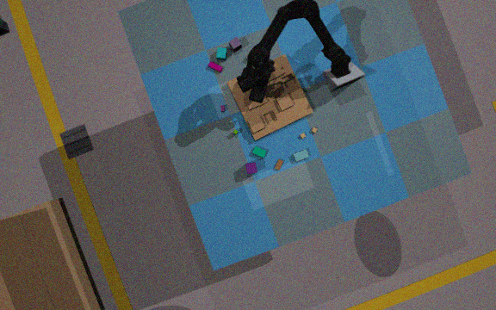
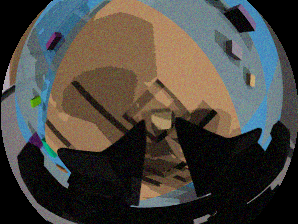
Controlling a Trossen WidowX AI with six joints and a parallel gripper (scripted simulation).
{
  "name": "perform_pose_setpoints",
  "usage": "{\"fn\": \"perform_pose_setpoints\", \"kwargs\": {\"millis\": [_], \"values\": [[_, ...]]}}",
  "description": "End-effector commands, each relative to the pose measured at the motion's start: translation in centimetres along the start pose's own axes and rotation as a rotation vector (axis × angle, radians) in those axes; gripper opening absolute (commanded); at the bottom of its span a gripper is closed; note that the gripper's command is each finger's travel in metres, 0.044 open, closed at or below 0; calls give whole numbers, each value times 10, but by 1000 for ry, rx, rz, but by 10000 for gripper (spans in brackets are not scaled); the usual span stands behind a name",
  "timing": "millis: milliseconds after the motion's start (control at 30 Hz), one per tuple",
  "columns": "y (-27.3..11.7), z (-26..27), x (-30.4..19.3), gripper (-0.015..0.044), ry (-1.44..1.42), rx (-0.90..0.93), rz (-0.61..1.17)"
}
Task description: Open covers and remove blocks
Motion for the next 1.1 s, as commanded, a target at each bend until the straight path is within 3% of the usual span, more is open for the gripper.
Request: {"fn": "perform_pose_setpoints", "kwargs": {"millis": [0, 1067], "values": [[4, 0, 0, 144, -3, -6, -2], [11, 0, 0, 144, -3, -6, -2]]}}
Point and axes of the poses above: the point midway between the two fingers, 35 mm back from their tips, its own y axis out along the fingers, its own z axis across the jaws, x = y × z, the point moved 7 cm from there along -y, back along the fingers, and after that the axes turned 11 degrees about y, right-handed, at the moved point
